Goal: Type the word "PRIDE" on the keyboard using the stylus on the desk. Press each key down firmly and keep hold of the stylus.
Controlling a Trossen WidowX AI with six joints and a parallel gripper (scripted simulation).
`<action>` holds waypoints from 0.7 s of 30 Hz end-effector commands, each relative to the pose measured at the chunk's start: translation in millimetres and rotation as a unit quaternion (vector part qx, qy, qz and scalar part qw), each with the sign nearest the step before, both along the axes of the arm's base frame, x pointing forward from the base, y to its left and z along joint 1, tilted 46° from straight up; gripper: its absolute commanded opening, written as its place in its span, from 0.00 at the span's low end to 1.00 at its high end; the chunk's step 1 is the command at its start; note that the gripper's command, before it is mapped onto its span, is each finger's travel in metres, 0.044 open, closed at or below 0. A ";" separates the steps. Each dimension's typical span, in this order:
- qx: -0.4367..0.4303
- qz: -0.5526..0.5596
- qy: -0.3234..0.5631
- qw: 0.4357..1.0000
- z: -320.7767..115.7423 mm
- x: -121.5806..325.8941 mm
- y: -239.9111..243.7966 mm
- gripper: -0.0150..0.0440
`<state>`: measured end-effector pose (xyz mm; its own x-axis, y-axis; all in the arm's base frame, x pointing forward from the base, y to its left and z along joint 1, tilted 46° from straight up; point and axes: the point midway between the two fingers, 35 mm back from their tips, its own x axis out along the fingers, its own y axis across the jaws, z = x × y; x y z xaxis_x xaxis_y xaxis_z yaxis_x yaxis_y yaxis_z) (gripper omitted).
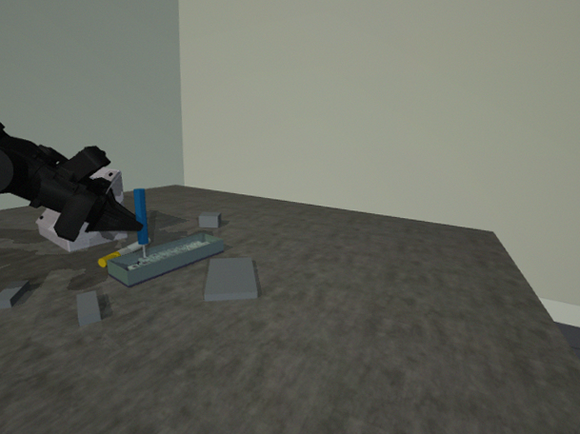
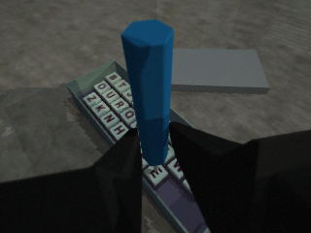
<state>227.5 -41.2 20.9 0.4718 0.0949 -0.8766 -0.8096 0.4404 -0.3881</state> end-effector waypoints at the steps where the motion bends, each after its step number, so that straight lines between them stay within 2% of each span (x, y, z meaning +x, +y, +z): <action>1: 0.003 0.002 0.001 1.000 -2.0 -0.2 -0.4 0.39; 21: 0.002 0.002 0.001 1.000 -1.4 0.2 0.3 0.39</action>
<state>227.2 -43.1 17.5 0.4694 0.1005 -0.8773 -0.8126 0.4380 -0.3846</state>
